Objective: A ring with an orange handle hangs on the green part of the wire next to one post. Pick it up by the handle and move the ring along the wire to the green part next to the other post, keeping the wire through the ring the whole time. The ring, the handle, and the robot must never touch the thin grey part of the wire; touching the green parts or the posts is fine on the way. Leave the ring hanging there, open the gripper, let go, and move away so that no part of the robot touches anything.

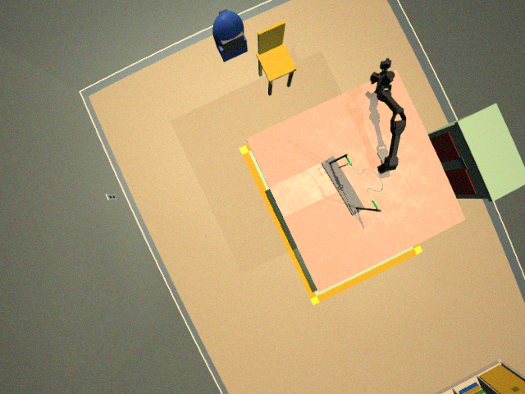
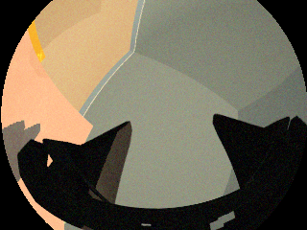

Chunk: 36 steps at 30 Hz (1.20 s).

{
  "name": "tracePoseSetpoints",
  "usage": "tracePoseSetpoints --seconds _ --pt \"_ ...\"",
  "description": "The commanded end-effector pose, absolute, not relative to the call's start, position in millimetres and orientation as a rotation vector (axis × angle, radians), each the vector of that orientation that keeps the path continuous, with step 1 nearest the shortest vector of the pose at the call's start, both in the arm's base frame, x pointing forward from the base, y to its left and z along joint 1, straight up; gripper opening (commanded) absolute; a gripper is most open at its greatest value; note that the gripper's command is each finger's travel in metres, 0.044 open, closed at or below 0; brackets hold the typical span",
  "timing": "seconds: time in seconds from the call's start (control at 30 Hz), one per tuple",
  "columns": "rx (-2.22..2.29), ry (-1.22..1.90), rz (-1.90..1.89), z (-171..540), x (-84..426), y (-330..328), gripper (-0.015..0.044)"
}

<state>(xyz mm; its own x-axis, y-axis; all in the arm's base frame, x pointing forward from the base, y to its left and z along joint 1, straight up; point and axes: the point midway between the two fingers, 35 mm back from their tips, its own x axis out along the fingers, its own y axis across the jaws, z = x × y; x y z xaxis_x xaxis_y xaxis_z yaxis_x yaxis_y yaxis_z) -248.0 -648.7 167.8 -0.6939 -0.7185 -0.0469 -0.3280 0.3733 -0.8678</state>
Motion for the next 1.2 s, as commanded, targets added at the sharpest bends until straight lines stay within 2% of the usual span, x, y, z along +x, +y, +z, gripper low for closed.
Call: tracePoseSetpoints --seconds 0.0,0.13,0.27,0.7,1.17 --pt "-0.909 2.215 -1.261 167.6 -247.2 -648.9 0.0374" --pt "-0.955 2.118 -1.28 164.9 -227.5 -653.2 0.0269" --pt "-1.029 1.922 -1.301 159.9 -186.2 -658.4 0.0164" --pt "-1.116 1.286 -1.236 143.2 -46.1 -638.0 0.016" --pt "-0.995 0.704 -0.972 127.1 101.6 -556.0 0.016"
